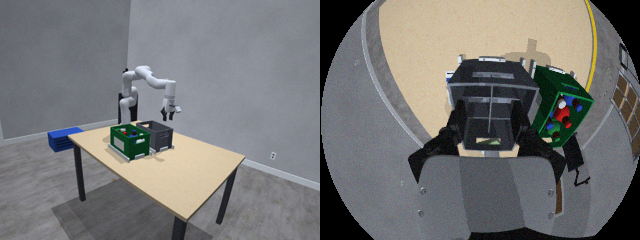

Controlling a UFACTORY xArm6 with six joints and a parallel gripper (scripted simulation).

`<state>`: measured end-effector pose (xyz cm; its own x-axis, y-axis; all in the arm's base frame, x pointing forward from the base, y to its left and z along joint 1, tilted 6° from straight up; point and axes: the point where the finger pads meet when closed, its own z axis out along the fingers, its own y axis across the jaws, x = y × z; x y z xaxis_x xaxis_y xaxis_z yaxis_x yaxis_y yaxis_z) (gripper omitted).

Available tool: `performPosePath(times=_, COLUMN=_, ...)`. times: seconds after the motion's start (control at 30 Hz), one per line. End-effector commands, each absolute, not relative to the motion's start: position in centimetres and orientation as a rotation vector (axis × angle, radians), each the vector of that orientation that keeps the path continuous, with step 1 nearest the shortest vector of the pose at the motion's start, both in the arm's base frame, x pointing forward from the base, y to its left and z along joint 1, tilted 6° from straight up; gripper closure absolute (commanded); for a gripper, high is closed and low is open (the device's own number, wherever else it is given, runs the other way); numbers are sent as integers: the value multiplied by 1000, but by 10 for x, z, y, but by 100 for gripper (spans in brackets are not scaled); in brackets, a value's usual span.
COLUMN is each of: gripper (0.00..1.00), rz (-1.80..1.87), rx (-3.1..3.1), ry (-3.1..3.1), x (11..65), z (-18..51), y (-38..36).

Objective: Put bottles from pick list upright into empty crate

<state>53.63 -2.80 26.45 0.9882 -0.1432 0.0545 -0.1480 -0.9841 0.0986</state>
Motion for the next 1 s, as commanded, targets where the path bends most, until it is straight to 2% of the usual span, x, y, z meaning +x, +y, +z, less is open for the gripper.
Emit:
performPosePath(times=0.0, gripper=35, rz=81, rx=3030, ry=-223, x=531, z=273, y=-46)
performPosePath(times=0.97, gripper=35, rz=81, rx=3029, ry=-223, x=491, z=312, y=-158)
